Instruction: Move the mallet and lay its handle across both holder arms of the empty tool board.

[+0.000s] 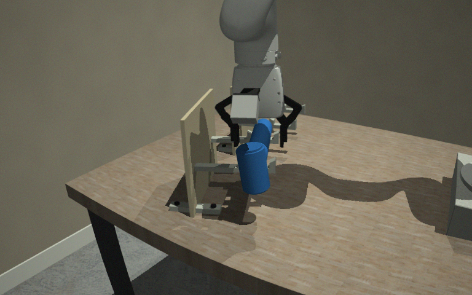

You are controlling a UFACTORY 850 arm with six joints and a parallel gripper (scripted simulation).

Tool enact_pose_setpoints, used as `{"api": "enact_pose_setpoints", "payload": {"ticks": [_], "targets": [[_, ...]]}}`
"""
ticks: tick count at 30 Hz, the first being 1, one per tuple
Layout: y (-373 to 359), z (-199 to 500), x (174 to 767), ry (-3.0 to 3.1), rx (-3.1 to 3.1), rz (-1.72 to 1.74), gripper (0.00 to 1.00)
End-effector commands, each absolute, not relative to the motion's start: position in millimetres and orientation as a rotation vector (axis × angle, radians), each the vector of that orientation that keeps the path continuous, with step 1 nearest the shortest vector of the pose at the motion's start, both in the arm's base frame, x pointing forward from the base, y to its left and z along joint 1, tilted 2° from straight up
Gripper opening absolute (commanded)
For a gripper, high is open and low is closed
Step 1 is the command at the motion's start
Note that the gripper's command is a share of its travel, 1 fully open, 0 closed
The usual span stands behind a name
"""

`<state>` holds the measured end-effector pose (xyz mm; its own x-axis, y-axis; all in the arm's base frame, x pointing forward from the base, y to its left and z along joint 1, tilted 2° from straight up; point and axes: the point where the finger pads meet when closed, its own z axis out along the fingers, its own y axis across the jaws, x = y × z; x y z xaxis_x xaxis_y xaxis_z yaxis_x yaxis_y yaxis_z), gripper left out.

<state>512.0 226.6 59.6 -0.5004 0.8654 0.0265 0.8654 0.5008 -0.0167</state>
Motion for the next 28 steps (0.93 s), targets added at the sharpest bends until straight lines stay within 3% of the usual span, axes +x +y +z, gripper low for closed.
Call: {"api": "enact_pose_setpoints", "payload": {"ticks": [1, 6, 28], "targets": [[226, 103, 514, -2.697, -1.556, -0.004, 1.00], [225, 138, 514, -2.697, -1.556, -0.004, 1.00], [225, 138, 514, -2.697, -1.556, -0.004, 1.00]]}}
